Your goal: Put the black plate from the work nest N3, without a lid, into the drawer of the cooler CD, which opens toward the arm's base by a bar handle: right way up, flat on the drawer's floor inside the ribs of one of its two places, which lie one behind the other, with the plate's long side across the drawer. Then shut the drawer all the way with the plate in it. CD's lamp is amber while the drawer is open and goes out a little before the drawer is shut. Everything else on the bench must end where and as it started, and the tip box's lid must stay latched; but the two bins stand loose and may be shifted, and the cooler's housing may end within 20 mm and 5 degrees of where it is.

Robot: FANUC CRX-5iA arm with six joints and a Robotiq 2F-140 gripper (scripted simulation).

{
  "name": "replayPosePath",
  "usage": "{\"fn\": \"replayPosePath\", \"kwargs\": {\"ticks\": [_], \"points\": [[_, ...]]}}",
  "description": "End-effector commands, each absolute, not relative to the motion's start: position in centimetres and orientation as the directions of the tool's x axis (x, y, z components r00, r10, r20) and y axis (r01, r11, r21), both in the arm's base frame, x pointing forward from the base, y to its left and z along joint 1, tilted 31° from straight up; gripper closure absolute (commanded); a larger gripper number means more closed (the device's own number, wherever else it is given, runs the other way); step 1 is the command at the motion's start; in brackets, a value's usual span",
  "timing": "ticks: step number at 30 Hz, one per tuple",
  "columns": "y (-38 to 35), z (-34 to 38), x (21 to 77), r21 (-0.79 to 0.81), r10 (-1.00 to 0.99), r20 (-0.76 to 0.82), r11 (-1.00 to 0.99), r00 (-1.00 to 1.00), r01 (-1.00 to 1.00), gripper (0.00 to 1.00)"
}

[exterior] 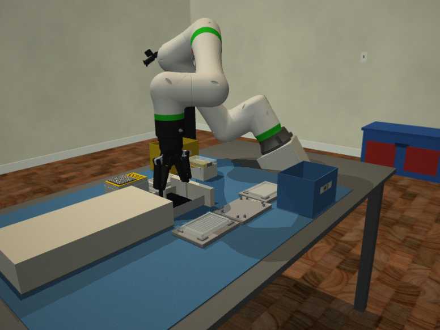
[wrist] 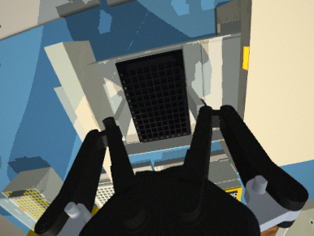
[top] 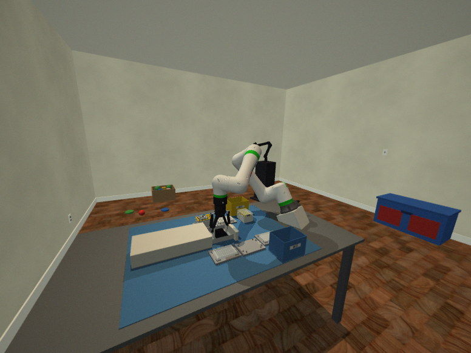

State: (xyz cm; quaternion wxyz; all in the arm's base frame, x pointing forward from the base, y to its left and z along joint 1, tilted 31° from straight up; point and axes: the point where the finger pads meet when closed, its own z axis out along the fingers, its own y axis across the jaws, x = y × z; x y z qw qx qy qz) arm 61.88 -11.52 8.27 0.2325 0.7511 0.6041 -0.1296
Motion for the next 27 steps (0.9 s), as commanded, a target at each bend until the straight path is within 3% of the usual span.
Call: {"fn": "replayPosePath", "kwargs": {"ticks": [1, 22, 23, 27], "points": [[-11.53, 8.2, 61.83, 0.191, 0.847, -0.476, -0.163, 0.236, 0.968, 1.0], [-11.53, 8.2, 61.83, 0.191, 0.847, -0.476, -0.163, 0.236, 0.968, 1.0], [-11.53, 8.2, 61.83, 0.191, 0.847, -0.476, -0.163, 0.236, 0.968, 0.34], [-11.54, 8.2, 61.83, 0.191, 0.847, -0.476, -0.163, 0.236, 0.968, 0.34]]}}
